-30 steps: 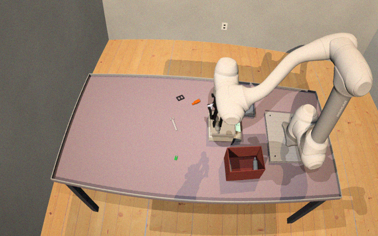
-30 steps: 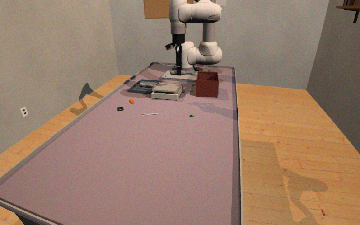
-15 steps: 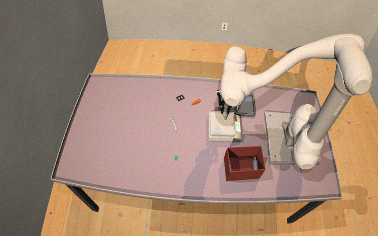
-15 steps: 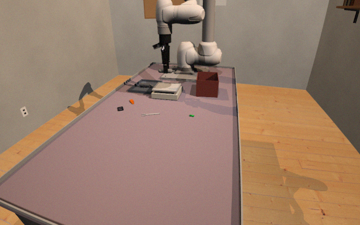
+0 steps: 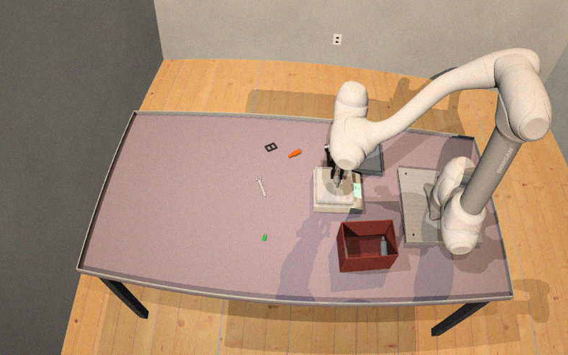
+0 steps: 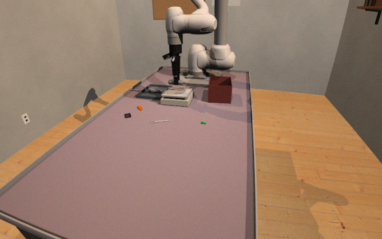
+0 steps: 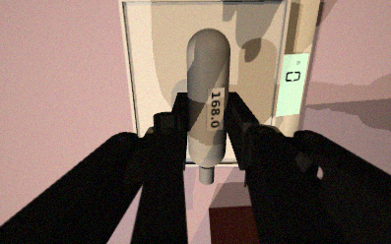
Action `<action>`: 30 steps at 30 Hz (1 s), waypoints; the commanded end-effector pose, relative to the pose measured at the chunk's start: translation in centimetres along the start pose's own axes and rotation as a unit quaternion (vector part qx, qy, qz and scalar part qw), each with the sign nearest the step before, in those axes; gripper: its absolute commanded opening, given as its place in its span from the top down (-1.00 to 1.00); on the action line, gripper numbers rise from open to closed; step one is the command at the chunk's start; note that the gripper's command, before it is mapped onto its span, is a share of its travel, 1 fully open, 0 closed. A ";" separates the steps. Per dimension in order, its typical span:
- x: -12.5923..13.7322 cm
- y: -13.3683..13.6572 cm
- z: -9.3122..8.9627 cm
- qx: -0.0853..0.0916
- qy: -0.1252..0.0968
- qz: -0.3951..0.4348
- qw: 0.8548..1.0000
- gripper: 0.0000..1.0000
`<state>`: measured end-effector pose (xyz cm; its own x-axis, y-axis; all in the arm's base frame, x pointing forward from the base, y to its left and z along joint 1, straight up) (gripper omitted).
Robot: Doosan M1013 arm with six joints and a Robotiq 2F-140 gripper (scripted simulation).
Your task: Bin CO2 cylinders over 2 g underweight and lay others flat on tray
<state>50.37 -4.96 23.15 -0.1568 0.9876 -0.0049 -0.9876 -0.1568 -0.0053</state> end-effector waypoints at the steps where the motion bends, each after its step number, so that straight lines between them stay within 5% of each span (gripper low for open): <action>1: 0.0 0.0 -1.1 0.000 0.000 0.000 1.000 0.80; 11: 0.0 -0.1 -4.4 0.000 0.000 0.000 1.000 0.80; 30: 0.0 -0.1 -5.2 0.000 0.000 0.000 1.000 0.80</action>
Point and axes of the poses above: the point where the finger pads meet when closed, its own z axis back along the fingers, its own y axis across the jaws, x = y × z, the point moved 10 cm from there along z, back along the fingers, and after that the axes turned 10 degrees about z, right-handed, at the moved point
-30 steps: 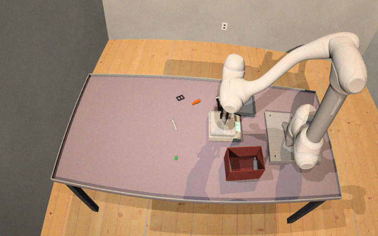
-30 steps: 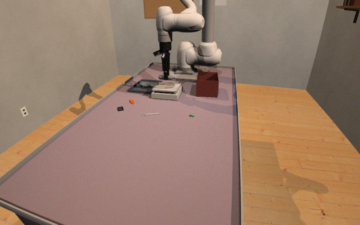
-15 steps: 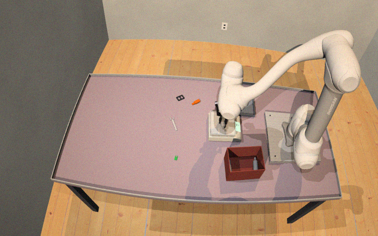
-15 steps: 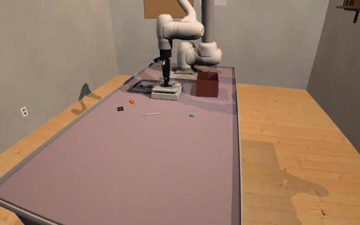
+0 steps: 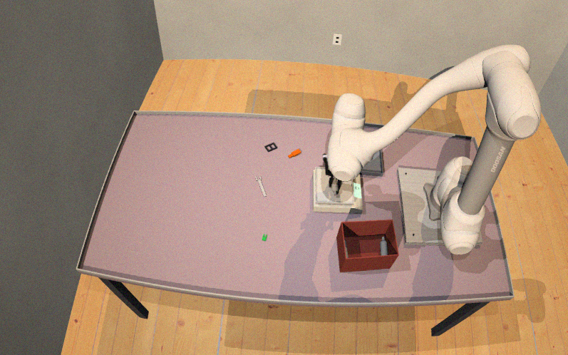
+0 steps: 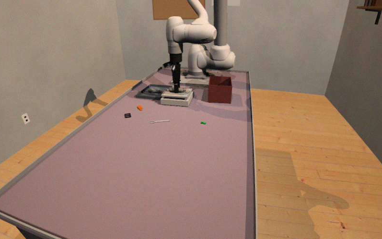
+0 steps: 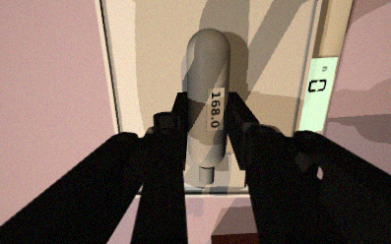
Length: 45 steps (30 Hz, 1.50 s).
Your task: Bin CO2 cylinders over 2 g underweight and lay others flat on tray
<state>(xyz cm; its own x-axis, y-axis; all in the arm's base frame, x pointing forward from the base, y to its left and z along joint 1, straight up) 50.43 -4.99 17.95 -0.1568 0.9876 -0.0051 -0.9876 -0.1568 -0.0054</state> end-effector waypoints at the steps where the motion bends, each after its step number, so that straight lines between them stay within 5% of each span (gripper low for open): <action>1: 0.0 0.0 0.0 0.000 0.000 0.000 1.000 0.80; 2: 0.0 0.0 0.0 0.000 0.000 0.000 1.000 0.21; 37: 0.0 0.0 0.1 0.000 0.000 0.000 1.000 0.21; 45: 0.0 0.0 2.1 0.000 0.000 0.000 1.000 0.21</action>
Point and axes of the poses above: the point where the finger pads meet when closed, its own z axis back along the fingers, its own y axis across the jaws, x = y × z, the point moved 10 cm from there along z, back along the fingers, and after that the axes turned 10 degrees about z, right-handed, at the moved point
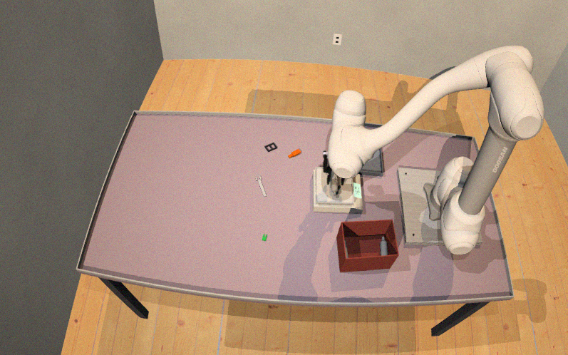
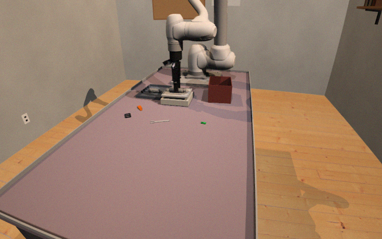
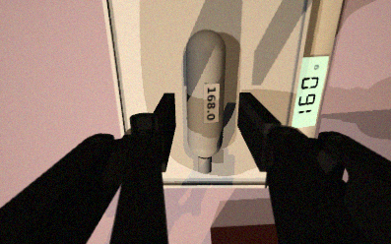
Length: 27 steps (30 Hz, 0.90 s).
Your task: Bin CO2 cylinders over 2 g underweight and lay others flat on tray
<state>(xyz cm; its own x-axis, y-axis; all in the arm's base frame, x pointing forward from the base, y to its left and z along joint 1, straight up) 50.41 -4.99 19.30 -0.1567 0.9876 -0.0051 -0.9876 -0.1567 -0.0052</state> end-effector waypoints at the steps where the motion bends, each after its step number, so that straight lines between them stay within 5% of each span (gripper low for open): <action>1: 0.0 0.0 1.3 -0.001 0.000 0.000 1.000 0.21; 16: 0.0 0.0 8.7 -0.001 0.000 0.000 1.000 0.21; 27: 0.0 0.1 9.4 -0.001 0.000 -0.008 1.000 0.21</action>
Point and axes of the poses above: the point where the finger pads meet when closed, its own z axis back along the fingers, its own y axis across the jaws, x = y × z, the point moved 10 cm from there along z, back along the fingers, and after that the axes turned 10 degrees about z, right-handed, at the moved point
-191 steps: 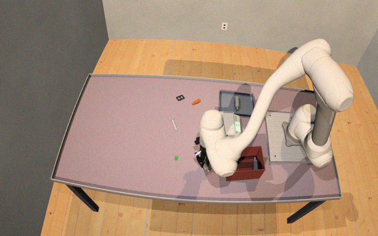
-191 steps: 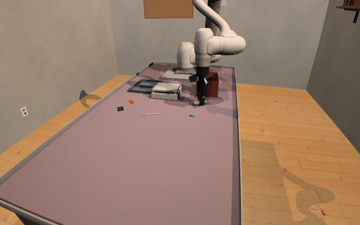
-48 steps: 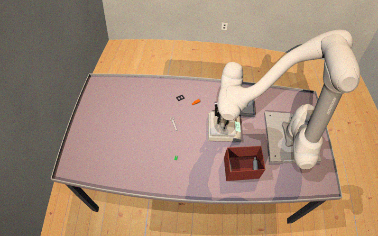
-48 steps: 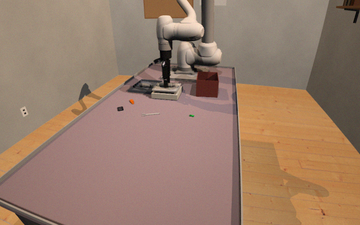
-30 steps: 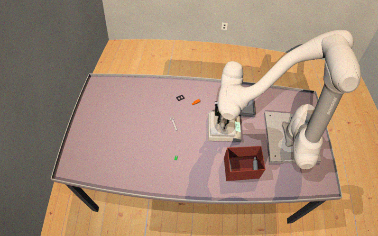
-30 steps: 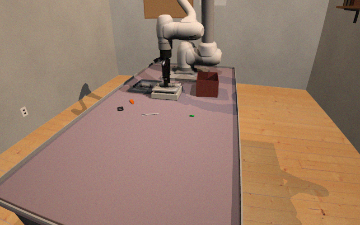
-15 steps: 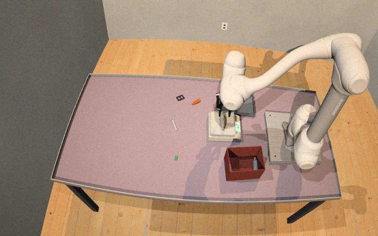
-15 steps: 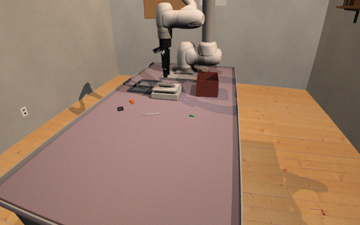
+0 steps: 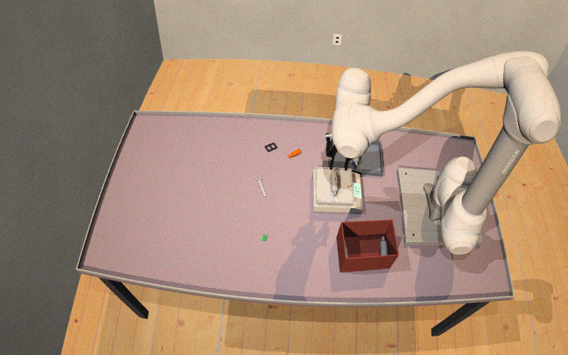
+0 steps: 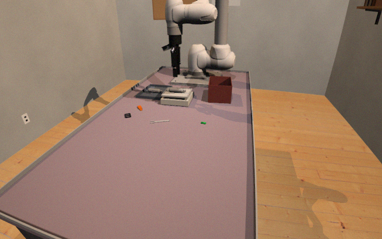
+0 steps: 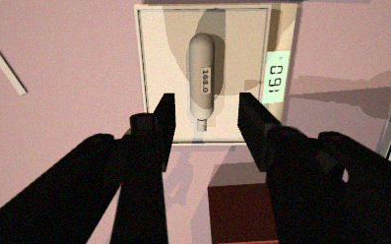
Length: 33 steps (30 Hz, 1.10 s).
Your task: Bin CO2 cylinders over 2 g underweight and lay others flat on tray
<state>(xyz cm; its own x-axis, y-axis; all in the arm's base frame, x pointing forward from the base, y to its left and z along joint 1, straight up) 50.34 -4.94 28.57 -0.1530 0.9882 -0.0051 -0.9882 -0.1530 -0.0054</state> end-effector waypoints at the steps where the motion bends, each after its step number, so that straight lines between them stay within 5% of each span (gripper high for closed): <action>1: 0.0 0.2 0.2 0.000 0.000 -0.016 1.000 0.21; 5: 0.2 1.3 1.3 0.000 0.000 -0.112 0.994 0.21; 11: 0.6 4.8 4.2 -0.001 -0.003 -0.314 0.949 0.21; 13: 0.6 4.8 4.2 -0.001 -0.003 -0.314 0.949 0.21; 14: 0.7 5.5 4.7 -0.001 -0.003 -0.394 0.919 0.21; 20: 1.3 8.9 7.1 -0.001 -0.009 -0.540 0.842 0.21; 27: 1.6 9.9 7.8 0.000 -0.002 -0.701 0.714 0.21; 33: 1.6 9.9 7.8 0.000 0.000 -0.706 0.709 0.21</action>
<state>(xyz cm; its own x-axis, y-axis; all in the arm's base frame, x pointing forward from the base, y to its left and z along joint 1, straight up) 40.18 -4.93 36.31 0.9855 0.1690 0.0138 -0.1691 0.9856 0.0045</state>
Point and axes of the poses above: the point where the finger pads meet when closed, its own z axis back along the fingers, its own y axis across the jaws, x = y × z, the point moved 10 cm from there along z, back along the fingers, and after that the axes turned 10 degrees about z, right-handed, at the moved point
